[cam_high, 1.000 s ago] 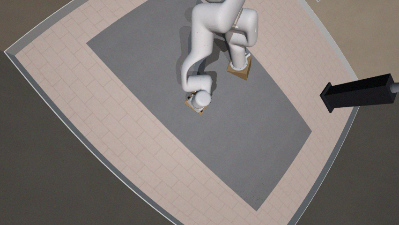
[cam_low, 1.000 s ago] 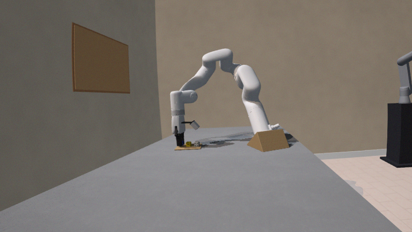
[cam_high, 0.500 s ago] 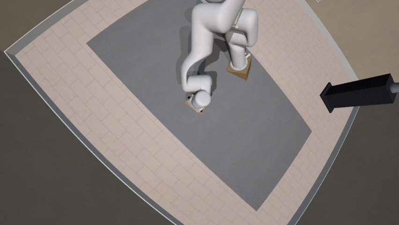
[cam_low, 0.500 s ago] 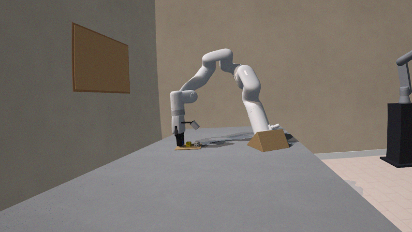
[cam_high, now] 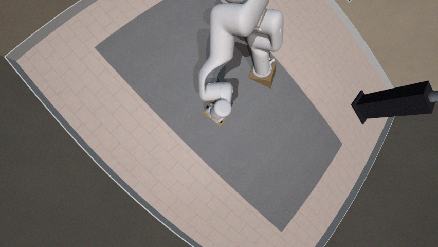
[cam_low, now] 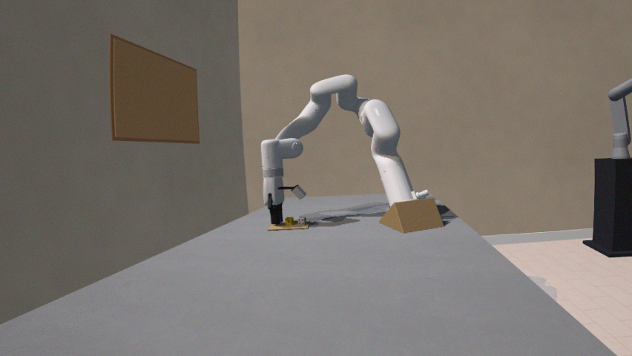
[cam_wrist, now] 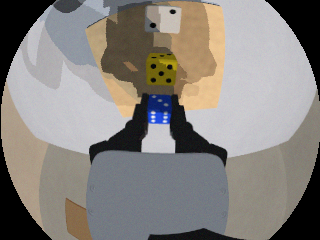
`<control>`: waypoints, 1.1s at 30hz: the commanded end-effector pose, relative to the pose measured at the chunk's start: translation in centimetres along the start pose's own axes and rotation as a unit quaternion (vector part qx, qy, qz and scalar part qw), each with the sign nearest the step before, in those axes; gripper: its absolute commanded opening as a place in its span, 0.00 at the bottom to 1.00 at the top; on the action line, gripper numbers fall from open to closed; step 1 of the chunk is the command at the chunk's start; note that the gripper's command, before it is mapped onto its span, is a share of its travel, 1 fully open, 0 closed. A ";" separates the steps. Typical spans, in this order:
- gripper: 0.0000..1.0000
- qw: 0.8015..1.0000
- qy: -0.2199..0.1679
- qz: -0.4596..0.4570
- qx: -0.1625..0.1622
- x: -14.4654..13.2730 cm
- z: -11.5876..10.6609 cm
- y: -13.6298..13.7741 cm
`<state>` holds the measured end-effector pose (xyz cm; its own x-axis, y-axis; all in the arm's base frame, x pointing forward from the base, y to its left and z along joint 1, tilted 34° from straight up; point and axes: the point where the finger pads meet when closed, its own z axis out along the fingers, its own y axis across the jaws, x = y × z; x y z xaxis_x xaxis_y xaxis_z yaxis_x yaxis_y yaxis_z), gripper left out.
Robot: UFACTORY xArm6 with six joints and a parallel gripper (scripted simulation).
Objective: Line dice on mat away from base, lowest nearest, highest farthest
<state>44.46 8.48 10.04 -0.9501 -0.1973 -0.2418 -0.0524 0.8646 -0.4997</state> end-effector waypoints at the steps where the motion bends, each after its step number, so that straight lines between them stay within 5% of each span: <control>1: 0.21 1.000 -0.002 0.000 -0.001 -0.1 -0.1 0.0; 33: 0.21 1.000 -0.002 0.000 -0.001 -0.1 0.2 0.0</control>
